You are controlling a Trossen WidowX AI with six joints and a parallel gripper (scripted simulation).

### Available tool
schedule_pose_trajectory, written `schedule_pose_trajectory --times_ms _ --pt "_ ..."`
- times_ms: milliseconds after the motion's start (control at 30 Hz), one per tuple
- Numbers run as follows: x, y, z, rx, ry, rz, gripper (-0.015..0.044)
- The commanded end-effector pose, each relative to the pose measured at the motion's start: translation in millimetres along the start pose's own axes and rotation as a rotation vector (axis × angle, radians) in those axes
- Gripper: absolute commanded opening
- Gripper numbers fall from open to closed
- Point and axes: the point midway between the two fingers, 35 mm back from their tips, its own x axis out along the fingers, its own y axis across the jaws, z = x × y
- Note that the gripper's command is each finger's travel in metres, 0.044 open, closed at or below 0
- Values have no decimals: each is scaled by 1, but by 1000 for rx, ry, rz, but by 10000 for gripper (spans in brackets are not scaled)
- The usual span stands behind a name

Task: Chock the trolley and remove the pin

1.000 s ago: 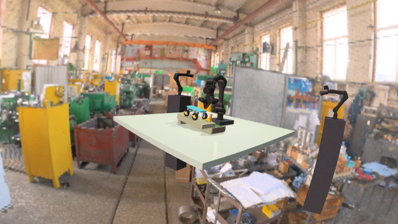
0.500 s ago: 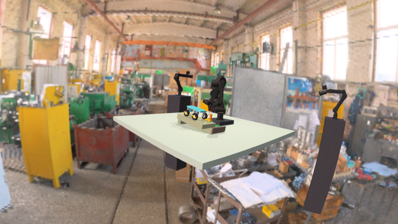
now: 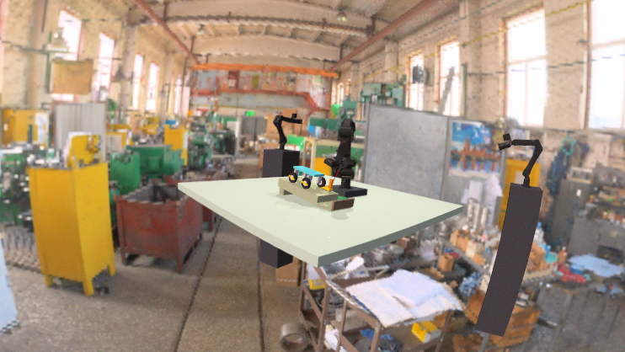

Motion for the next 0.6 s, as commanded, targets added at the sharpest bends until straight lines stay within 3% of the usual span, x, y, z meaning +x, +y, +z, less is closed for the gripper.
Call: schedule_pose_trajectory --times_ms 0,567 --pt "-2 0 2 -78 -20 -11 0" --pt "-2 1 -2 -604 -96 -88 0"
